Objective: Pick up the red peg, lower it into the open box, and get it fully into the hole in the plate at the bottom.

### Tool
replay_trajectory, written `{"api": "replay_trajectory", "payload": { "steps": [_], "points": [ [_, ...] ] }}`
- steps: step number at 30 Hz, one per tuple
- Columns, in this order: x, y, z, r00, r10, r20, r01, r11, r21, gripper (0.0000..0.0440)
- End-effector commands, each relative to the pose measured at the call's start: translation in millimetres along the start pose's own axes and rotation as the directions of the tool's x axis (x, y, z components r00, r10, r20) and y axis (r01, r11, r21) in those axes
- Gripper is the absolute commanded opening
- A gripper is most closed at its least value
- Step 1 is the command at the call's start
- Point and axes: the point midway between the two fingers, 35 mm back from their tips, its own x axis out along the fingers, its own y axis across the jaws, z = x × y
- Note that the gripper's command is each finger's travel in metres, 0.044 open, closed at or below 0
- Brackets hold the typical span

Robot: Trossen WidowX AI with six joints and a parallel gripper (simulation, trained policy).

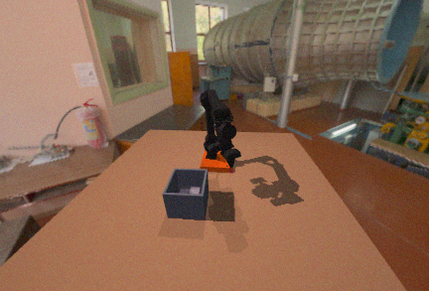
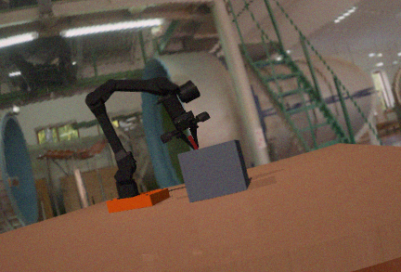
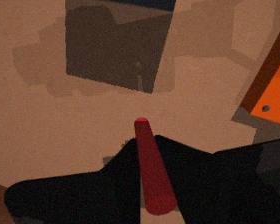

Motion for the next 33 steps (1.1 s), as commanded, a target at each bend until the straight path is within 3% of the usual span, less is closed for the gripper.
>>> {"api": "replay_trajectory", "payload": {
  "steps": [1,13,33],
  "points": [
    [-21.8,7.1,13.8,0.998,0.04,0.044,-0.04,0.999,-0.003,0.0],
    [-56.1,10.8,60.3,0.985,0.049,0.167,-0.057,0.998,0.039,0.0],
    [-57.8,0.6,124.7,0.975,-0.068,0.212,0.036,0.988,0.149,0.0]
  ]
}}
